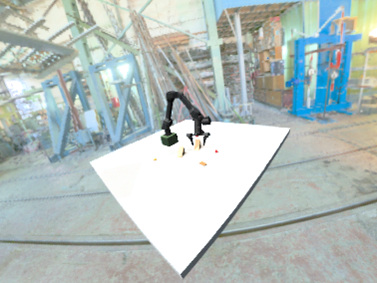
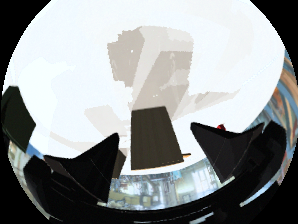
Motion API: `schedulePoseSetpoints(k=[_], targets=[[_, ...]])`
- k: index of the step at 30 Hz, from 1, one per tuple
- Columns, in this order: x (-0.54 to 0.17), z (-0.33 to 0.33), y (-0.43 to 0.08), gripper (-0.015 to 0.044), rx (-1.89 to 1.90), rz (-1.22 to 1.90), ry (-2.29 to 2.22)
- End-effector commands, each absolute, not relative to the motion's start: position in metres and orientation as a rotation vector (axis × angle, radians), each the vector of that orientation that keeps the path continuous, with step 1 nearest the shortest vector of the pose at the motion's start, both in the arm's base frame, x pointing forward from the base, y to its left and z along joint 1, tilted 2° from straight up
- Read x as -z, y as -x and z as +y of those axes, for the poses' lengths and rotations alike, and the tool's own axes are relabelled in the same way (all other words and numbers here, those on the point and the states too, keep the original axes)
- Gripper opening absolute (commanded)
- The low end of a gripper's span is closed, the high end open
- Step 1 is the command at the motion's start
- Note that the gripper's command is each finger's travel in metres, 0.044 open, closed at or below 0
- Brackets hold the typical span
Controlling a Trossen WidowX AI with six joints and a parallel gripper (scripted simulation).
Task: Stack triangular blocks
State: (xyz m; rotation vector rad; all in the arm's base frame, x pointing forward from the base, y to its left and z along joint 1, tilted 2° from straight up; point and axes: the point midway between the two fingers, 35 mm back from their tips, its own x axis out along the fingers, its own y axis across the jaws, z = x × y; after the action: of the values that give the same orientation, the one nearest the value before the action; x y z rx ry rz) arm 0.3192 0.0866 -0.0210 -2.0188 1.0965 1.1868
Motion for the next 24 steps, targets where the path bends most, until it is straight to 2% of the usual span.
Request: schedulePoseSetpoints(k=[1, 4, 15, 21, 24], targets=[[0.0295, 0.0828, -0.3180, 0.0440, -1.201, 1.100, 2.017], [0.0315, 0.0818, -0.3181, 0.0440, -1.202, 1.100, 2.017], [0.0315, 0.0818, -0.3181, 0.0151, -1.202, 1.100, 2.017], [0.0315, 0.0818, -0.3181, 0.0111, -1.202, 1.100, 2.017], [0.0315, 0.0818, -0.3181, 0.0032, -1.202, 1.100, 2.017]])
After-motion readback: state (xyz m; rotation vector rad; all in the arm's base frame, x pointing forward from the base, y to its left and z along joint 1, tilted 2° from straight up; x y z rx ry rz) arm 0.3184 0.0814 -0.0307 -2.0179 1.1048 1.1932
